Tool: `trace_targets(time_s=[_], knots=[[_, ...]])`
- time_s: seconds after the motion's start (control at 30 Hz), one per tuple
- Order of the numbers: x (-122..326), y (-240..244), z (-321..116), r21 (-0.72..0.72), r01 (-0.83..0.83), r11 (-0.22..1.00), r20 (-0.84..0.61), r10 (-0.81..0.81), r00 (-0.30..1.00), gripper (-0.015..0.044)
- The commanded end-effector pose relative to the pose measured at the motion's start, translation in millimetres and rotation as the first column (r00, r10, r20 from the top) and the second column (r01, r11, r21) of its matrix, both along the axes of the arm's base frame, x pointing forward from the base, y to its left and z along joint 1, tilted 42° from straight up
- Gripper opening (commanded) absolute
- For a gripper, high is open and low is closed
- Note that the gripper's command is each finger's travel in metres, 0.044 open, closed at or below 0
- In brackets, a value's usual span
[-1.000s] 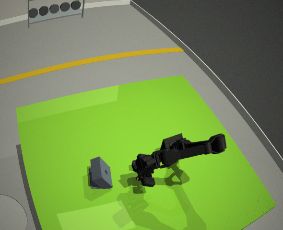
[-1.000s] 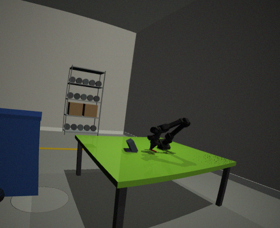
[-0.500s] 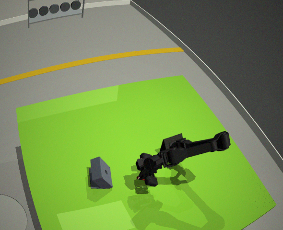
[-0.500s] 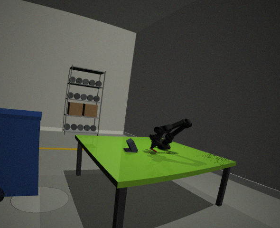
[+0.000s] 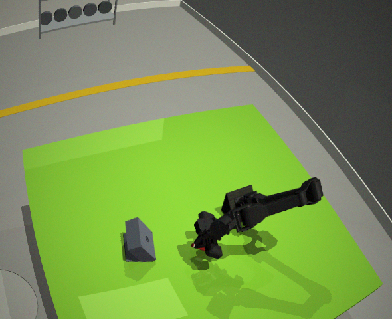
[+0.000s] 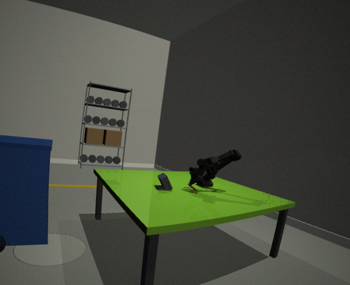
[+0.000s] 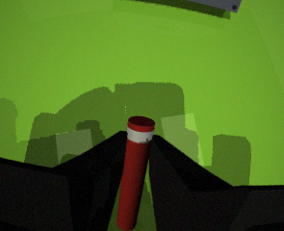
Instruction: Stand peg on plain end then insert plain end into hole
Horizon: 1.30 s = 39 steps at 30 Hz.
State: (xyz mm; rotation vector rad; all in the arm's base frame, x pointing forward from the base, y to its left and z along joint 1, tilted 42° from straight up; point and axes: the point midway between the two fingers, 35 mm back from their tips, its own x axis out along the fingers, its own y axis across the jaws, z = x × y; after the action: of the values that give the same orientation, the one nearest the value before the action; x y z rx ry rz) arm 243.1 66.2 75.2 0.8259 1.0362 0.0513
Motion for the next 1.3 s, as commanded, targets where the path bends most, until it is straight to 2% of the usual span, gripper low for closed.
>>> trace_targets(time_s=[0.0, 1.27], knots=[[-3, 0, 2, -0.011, 0.025, 1.000, 0.031, -0.025, 0.999, 0.0049], [-26, 1, 13, -0.085, 0.244, 0.966, 0.270, -0.214, 0.939, 0.0049]])
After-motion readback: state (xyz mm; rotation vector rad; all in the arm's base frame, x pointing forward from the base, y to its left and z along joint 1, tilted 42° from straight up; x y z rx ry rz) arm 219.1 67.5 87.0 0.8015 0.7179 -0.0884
